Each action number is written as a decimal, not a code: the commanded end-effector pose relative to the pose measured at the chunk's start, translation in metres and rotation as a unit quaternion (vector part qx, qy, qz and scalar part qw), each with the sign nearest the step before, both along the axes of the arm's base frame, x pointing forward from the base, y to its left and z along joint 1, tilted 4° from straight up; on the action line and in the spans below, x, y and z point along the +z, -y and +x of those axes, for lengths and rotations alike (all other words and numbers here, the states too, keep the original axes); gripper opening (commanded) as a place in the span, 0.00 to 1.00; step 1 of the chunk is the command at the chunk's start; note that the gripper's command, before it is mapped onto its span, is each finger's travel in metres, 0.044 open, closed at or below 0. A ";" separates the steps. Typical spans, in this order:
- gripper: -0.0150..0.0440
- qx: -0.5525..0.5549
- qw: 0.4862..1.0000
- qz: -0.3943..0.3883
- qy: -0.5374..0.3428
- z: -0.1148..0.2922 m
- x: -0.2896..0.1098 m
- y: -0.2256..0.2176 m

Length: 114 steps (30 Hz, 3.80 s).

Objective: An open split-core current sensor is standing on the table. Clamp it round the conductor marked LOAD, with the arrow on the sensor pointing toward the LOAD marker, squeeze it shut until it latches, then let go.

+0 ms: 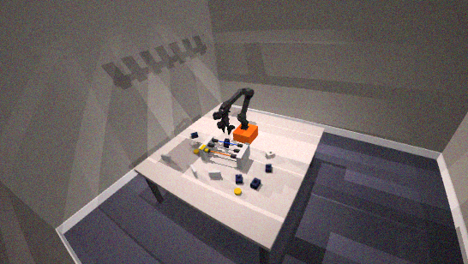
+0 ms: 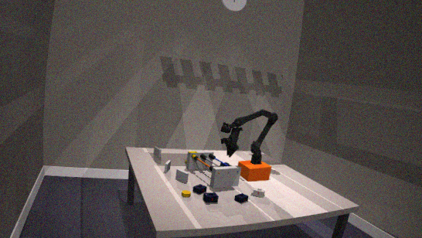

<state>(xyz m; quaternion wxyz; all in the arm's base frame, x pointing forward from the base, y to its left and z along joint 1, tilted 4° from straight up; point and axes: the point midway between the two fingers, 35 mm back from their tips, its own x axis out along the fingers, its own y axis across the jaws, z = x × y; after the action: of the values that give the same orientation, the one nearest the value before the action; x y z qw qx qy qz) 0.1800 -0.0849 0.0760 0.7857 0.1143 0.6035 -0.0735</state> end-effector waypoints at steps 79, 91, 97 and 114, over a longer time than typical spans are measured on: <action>0.55 -0.497 0.863 0.067 -0.070 0.034 -0.053 -0.007; 0.25 -0.498 0.862 0.066 -0.071 0.038 0.002 -0.005; 0.25 -0.498 0.862 0.066 -0.071 0.037 0.032 -0.006; 0.25 -0.459 0.883 0.057 -0.075 0.039 0.077 -0.009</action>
<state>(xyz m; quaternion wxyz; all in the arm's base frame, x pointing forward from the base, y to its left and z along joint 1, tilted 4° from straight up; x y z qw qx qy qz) 0.2151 -0.0754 0.1492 0.5947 0.4364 0.5327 -0.4150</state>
